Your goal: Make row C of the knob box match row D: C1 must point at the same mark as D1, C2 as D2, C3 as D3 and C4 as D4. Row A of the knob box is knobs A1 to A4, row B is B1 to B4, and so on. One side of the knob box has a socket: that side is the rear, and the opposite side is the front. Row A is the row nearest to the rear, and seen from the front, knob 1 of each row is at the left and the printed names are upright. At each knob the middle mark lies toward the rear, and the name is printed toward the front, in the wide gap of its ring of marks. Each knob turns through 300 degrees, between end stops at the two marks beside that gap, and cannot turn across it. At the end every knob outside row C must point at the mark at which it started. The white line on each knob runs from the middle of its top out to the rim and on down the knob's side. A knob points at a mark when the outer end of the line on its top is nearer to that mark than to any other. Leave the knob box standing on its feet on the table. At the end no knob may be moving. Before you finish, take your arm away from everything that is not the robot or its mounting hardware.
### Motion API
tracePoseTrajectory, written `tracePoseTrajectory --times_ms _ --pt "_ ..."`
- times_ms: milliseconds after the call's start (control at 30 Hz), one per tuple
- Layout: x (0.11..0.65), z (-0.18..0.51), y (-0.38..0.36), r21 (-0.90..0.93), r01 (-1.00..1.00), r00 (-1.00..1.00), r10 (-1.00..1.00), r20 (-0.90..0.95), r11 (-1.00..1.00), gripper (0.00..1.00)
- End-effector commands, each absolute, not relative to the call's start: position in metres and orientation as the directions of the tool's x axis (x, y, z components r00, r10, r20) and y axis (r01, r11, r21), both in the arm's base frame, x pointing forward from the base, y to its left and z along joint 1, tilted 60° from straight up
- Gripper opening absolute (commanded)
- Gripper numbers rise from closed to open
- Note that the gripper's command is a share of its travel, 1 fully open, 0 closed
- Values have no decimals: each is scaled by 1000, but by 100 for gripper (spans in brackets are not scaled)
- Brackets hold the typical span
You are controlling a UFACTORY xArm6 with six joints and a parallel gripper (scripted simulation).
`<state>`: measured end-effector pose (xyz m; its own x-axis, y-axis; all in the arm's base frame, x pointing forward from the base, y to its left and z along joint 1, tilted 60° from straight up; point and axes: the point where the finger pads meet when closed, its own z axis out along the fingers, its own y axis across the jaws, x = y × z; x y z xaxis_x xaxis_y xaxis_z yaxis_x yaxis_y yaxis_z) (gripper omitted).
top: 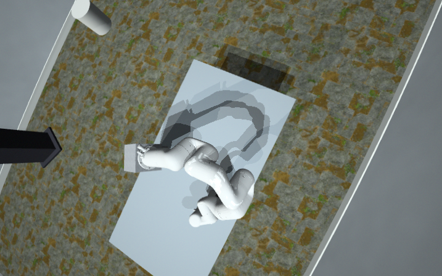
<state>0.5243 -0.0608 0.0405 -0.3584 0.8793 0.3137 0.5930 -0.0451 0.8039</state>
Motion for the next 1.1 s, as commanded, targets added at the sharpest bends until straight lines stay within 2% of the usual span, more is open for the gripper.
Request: tracePoseTrajectory --times_ms 0,567,1067 --pt "524 41 -62 838 543 -420 881 216 53 8" --pt "524 41 -62 865 447 -521 852 43 230 8" --pt "524 41 -62 866 417 -545 838 -5 277 8"
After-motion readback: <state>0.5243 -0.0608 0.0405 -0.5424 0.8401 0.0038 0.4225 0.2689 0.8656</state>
